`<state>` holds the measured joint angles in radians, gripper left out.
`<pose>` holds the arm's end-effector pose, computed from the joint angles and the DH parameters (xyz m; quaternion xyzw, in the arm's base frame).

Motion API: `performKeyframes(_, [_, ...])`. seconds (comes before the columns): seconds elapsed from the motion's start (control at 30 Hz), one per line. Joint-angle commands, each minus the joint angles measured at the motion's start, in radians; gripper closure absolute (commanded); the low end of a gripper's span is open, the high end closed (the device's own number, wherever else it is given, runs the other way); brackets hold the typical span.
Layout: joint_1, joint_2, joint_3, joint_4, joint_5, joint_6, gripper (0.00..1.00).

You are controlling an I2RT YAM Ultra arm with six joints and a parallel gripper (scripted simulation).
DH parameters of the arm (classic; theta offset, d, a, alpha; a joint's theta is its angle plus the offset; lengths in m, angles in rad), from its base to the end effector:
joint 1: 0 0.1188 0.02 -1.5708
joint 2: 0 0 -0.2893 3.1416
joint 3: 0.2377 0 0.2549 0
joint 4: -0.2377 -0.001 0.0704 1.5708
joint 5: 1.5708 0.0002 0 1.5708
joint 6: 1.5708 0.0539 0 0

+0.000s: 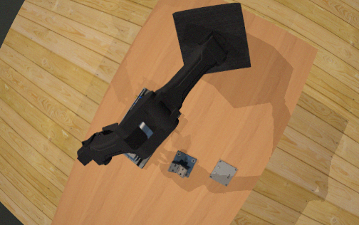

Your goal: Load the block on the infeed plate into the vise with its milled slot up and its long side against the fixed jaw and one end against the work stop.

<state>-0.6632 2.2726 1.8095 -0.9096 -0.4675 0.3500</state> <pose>0.3925 -0.2746 0.1665 0.4497 0.8576 0.2127 0.1310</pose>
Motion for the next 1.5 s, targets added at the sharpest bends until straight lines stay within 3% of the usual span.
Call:
performKeyframes(0.0, [-0.032, -0.045, -0.017, 0.023, -0.005, 0.179, 1.00])
performKeyframes(0.17, [-0.033, -0.056, -0.040, 0.033, -0.006, 0.343, 1.00])
performKeyframes(0.27, [-0.033, -0.059, -0.045, 0.038, -0.004, 0.355, 1.00])
performKeyframes(0.33, [-0.035, -0.065, -0.060, 0.043, -0.006, 0.478, 1.00])
performKeyframes(0.77, [-0.039, -0.095, -0.119, 0.074, -0.004, 0.871, 1.00])
performKeyframes(1.47, [-0.036, -0.111, -0.115, 0.088, 0.005, 0.933, 1.00])
